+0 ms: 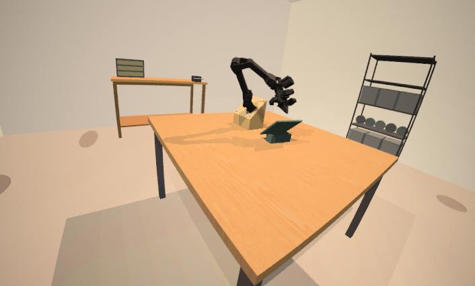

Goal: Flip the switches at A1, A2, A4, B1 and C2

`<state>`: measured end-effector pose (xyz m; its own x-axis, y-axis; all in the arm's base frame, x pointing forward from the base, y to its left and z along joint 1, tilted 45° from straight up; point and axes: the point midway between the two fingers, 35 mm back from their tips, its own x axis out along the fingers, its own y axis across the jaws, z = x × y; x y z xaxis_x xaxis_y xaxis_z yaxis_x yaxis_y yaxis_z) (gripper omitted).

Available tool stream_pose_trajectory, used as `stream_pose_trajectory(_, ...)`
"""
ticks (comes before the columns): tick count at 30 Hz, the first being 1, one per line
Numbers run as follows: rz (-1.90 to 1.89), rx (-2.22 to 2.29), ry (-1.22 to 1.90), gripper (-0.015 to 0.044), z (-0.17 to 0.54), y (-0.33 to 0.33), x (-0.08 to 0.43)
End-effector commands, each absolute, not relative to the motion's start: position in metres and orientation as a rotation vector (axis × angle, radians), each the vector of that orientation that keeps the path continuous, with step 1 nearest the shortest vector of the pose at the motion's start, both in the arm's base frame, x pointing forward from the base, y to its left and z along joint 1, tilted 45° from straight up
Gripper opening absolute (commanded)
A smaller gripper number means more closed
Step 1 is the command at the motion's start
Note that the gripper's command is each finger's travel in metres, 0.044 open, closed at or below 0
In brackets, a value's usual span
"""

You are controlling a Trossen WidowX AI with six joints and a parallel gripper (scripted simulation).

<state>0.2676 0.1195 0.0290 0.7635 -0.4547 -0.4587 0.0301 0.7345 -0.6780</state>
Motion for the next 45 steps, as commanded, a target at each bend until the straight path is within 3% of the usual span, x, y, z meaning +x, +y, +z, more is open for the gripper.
stream_pose_trajectory(1,-0.299,-0.707,0.678,0.0,0.02,0.106,0.286)
stream_pose_trajectory(45,-0.301,-0.708,0.677,0.0,0.008,0.094,0.306)
